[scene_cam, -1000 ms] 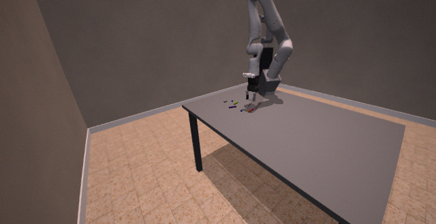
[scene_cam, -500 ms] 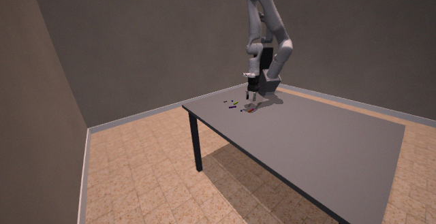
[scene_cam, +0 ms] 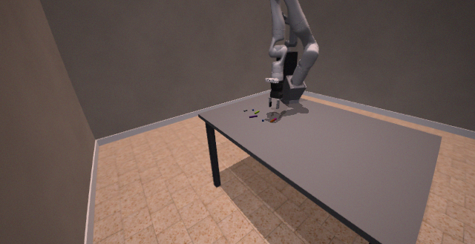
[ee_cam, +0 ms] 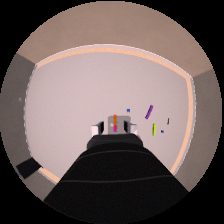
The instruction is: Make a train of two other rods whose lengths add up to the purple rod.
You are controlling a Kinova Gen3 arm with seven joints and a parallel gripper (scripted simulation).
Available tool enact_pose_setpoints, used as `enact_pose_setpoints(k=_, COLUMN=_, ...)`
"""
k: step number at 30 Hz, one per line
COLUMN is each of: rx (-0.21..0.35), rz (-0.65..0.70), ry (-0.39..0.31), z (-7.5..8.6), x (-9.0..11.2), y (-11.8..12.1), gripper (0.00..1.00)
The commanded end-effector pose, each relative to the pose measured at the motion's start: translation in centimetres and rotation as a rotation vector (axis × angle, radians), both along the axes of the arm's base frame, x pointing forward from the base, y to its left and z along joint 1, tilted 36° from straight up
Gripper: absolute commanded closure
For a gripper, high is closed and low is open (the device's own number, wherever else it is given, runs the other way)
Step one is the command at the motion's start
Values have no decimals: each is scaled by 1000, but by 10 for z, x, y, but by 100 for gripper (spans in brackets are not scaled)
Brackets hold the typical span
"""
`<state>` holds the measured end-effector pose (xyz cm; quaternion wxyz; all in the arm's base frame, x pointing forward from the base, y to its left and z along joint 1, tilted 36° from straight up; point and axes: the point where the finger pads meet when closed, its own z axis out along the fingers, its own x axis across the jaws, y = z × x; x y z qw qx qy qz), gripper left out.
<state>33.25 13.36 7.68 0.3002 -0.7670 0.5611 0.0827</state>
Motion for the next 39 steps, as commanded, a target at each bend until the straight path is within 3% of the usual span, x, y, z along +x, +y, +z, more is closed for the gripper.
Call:
enact_pose_setpoints(k=1, rx=4, rz=-18, ry=1, z=4, x=2, y=-8, gripper=0)
enact_pose_setpoints(k=39, rx=4, rz=-18, ry=1, z=60, x=-13, y=-47, gripper=0)
